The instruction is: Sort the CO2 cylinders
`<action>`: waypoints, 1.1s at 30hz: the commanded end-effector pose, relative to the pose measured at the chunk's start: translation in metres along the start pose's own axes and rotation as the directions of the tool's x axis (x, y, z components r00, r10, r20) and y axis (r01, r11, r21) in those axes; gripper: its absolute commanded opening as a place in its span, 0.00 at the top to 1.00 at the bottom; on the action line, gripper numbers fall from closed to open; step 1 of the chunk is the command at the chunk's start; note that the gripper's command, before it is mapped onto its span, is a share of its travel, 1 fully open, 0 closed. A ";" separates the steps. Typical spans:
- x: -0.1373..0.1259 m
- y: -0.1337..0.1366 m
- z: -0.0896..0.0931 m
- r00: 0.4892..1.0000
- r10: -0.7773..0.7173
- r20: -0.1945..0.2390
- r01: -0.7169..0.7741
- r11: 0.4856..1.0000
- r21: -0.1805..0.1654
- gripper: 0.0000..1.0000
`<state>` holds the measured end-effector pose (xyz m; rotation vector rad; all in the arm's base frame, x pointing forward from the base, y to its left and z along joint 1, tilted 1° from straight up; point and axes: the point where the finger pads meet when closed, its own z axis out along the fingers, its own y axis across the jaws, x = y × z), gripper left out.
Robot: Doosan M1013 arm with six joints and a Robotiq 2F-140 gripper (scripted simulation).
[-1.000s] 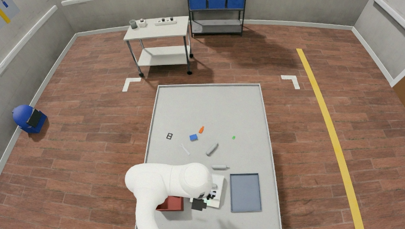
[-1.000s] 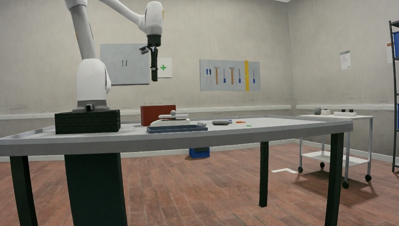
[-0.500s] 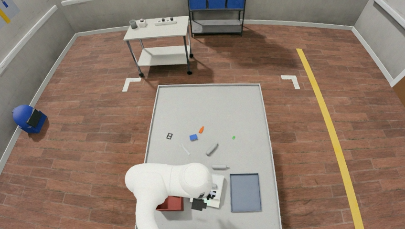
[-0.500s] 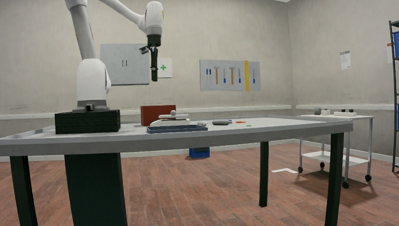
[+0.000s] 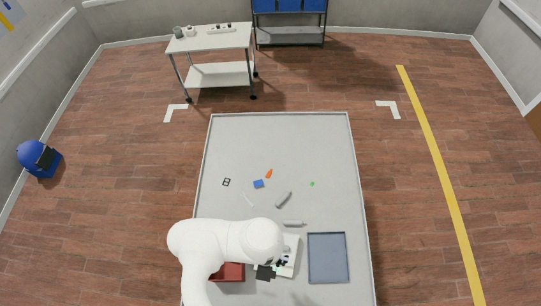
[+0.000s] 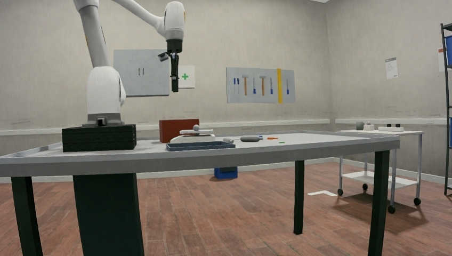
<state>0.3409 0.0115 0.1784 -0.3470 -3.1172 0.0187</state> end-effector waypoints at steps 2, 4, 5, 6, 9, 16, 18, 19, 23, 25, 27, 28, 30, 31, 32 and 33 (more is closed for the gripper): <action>0.001 0.000 -0.001 1.000 -0.002 -0.007 0.002 1.000 -0.002 0.60; 0.001 0.000 -0.001 1.000 -0.001 -0.008 0.001 1.000 -0.002 0.60; 0.001 0.000 -0.001 1.000 0.011 -0.008 -0.011 1.000 -0.002 0.60; -0.001 0.000 0.000 1.000 0.024 -0.008 -0.024 1.000 -0.002 0.60; -0.011 0.000 0.003 0.992 0.127 0.002 -0.127 0.992 -0.003 0.60; -0.044 0.001 0.026 0.859 0.512 0.000 -0.512 0.859 -0.002 0.60; -0.051 0.001 0.032 0.768 0.640 0.001 -0.640 0.768 -0.002 0.60; -0.057 0.001 0.037 0.744 0.669 -0.003 -0.669 0.744 -0.004 0.60; -0.082 0.000 0.058 0.561 0.828 -0.012 -0.828 0.561 -0.008 0.60; -0.091 -0.001 0.067 0.457 0.889 -0.016 -0.889 0.457 -0.008 0.60; -0.097 -0.001 0.073 0.347 0.937 -0.019 -0.938 0.347 -0.007 0.60; -0.099 -0.001 0.075 0.291 0.957 -0.019 -0.957 0.291 -0.006 0.60; -0.101 -0.001 0.077 0.175 0.984 -0.016 -0.985 0.175 -0.003 0.60; -0.101 -0.001 0.077 0.117 0.993 -0.012 -0.993 0.117 -0.003 0.60; -0.101 -0.001 0.077 0.058 0.998 -0.006 -0.998 0.058 -0.002 0.60; -0.101 -0.001 0.077 0.058 0.998 -0.006 -0.998 0.058 -0.002 0.60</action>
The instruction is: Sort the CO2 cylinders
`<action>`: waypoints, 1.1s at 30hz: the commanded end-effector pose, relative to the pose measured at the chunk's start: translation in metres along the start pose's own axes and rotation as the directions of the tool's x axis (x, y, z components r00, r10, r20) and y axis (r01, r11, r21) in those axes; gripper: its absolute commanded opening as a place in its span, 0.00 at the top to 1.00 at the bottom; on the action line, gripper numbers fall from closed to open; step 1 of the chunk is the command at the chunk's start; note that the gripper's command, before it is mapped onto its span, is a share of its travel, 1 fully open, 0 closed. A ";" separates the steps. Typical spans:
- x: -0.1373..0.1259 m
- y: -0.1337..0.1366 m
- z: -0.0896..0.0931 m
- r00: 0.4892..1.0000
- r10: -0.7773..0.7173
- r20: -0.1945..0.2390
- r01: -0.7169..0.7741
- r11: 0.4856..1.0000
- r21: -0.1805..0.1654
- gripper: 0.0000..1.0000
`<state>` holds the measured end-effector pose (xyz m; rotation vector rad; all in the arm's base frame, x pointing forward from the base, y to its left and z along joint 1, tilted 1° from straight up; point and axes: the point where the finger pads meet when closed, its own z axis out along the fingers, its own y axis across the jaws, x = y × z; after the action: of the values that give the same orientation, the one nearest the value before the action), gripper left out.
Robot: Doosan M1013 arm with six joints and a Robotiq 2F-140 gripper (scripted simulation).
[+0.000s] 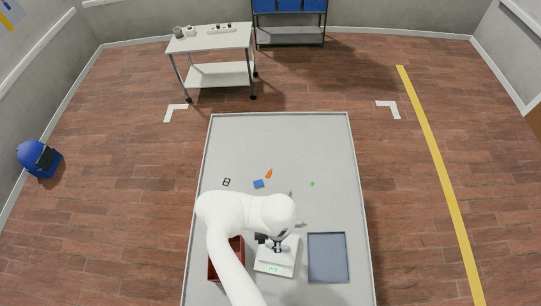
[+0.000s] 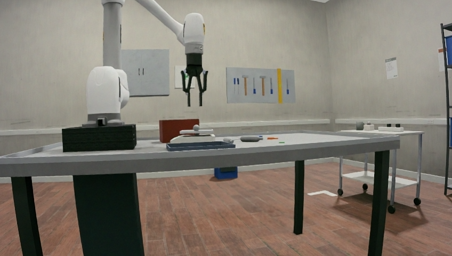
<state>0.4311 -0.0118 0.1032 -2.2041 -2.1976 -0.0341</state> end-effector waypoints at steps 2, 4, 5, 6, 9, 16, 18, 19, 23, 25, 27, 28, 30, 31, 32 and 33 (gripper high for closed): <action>-0.001 0.008 0.002 0.976 0.211 0.048 -0.211 0.977 -0.011 0.60; -0.001 0.007 0.003 0.976 0.211 0.048 -0.211 0.977 -0.011 0.60; -0.001 0.006 0.004 0.976 0.211 0.048 -0.211 0.977 -0.010 0.60; -0.001 0.005 0.005 0.976 0.211 0.048 -0.211 0.977 -0.008 0.60; -0.001 0.002 0.011 0.976 0.211 0.049 -0.212 0.977 -0.003 0.60; -0.002 0.002 0.032 0.976 0.214 0.047 -0.215 0.977 -0.003 0.60; -0.002 0.002 0.032 0.976 0.214 0.047 -0.215 0.977 -0.003 0.60; -0.002 0.002 0.036 0.976 0.215 0.047 -0.215 0.977 -0.003 0.60; -0.003 0.002 0.053 0.976 0.214 0.048 -0.214 0.977 -0.003 0.60; -0.003 0.002 0.062 0.976 0.214 0.048 -0.214 0.977 -0.003 0.60; -0.004 0.002 0.071 0.976 0.214 0.048 -0.214 0.977 -0.003 0.60; -0.004 0.002 0.075 0.976 0.214 0.048 -0.214 0.977 -0.003 0.60; -0.004 0.002 0.083 0.976 0.214 0.048 -0.214 0.977 -0.003 0.60; -0.004 0.002 0.087 0.976 0.214 0.048 -0.214 0.977 -0.003 0.60; -0.004 0.002 0.090 0.976 0.214 0.047 -0.214 0.977 -0.003 0.60; -0.005 0.002 0.094 0.976 0.214 0.047 -0.214 0.977 -0.003 0.60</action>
<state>0.4302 -0.0123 0.0238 -2.4448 -1.9661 0.0289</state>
